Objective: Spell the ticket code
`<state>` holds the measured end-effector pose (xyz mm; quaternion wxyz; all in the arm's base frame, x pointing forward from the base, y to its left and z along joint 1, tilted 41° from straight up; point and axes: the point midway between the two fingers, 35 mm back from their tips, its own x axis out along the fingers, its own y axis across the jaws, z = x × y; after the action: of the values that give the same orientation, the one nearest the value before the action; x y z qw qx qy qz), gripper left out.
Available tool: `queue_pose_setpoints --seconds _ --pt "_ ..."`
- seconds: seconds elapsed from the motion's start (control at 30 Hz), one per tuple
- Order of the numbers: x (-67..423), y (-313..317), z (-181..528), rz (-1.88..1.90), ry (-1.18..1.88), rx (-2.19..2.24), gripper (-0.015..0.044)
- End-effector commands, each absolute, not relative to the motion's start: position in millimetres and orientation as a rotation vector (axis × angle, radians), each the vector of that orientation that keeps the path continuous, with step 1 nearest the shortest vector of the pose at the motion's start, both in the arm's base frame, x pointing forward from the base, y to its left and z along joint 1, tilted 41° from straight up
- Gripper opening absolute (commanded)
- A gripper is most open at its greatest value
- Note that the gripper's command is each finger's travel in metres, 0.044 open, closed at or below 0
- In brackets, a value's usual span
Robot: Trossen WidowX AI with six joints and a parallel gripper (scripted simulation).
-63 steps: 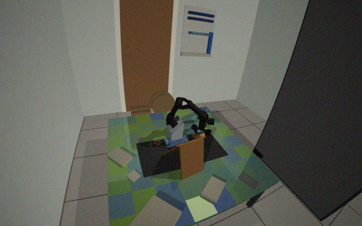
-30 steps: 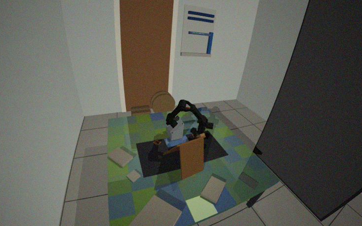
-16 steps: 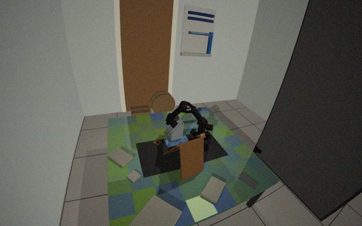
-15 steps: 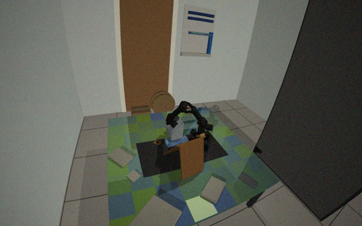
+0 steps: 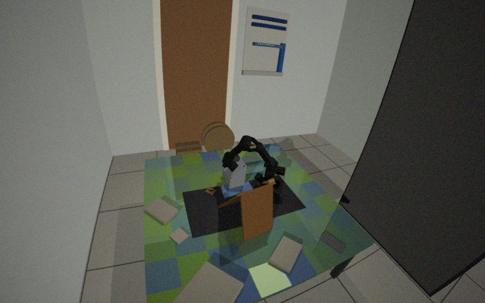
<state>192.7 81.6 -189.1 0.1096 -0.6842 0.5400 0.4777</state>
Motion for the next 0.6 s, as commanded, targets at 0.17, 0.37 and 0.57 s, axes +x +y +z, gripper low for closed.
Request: queue_pose_setpoints --seconds 0.17,0.37,0.57 --pt "193.0 80.8 -188.9 1.403 1.586 -2.021 0.0254" --pt "192.8 83.6 -186.7 1.403 1.586 -2.020 0.0155" --pt "192.0 85.3 -184.0 1.403 1.586 -2.020 0.0000"
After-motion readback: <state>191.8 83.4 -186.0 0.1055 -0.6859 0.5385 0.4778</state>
